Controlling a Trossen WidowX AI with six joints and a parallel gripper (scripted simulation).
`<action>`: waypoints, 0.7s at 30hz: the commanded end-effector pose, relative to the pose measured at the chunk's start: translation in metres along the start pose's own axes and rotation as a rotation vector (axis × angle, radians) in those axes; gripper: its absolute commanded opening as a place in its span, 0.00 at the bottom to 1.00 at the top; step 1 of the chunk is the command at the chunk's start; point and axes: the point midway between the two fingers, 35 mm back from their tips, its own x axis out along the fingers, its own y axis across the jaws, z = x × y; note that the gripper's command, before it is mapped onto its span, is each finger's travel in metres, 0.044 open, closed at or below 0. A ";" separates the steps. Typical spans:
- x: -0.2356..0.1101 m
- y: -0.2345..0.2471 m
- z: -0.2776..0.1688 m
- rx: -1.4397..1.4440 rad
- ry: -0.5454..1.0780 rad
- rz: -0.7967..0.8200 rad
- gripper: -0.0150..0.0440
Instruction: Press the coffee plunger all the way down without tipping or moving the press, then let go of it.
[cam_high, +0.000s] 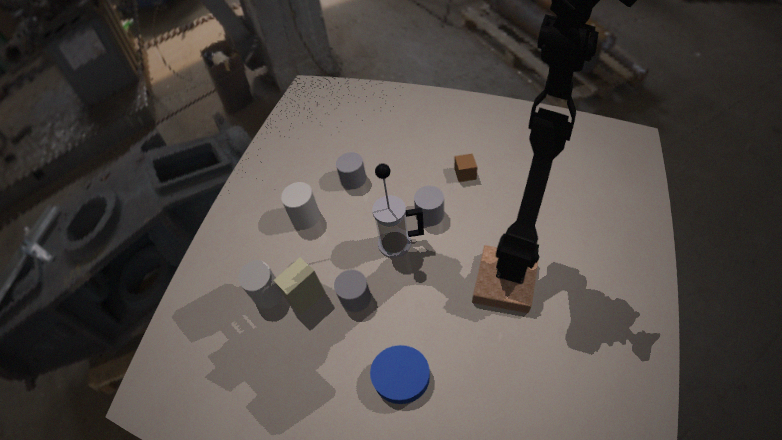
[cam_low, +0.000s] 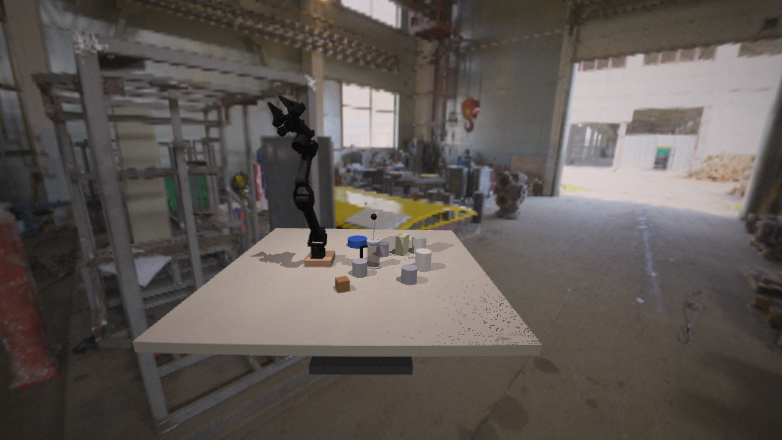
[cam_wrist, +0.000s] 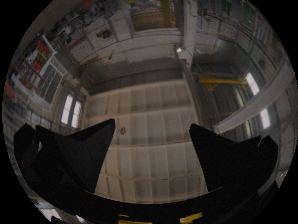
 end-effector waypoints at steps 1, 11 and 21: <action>0.000 0.001 -0.001 0.001 0.004 0.002 0.98; -0.030 0.039 -0.081 0.045 0.404 0.097 1.00; -0.115 0.053 -0.164 -0.028 0.882 0.123 1.00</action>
